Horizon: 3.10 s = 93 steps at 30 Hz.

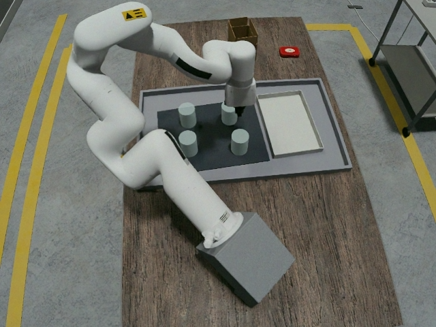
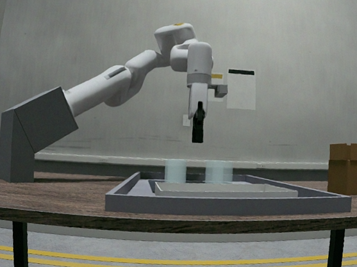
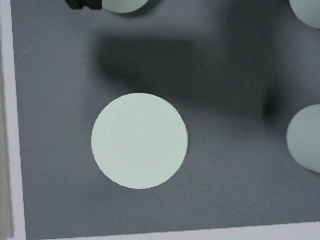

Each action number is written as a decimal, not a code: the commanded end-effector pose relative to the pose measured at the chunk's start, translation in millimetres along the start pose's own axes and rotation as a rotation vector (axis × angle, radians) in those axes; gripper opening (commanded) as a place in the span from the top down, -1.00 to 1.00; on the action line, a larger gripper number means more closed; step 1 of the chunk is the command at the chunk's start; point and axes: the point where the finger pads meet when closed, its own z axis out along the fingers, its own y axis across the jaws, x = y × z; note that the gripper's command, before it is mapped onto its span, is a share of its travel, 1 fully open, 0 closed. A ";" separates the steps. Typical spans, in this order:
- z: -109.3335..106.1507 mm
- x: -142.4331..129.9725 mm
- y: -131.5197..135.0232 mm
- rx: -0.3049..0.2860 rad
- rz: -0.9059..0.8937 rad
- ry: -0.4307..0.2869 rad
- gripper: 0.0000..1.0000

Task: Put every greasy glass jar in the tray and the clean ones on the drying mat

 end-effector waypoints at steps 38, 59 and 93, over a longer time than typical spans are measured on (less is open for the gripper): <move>26.2 12.5 -189.8 0.000 0.000 -0.002 1.00; 69.1 12.4 -189.8 0.000 0.000 -0.002 1.00; 69.1 0.8 -189.8 0.000 0.000 -0.002 1.00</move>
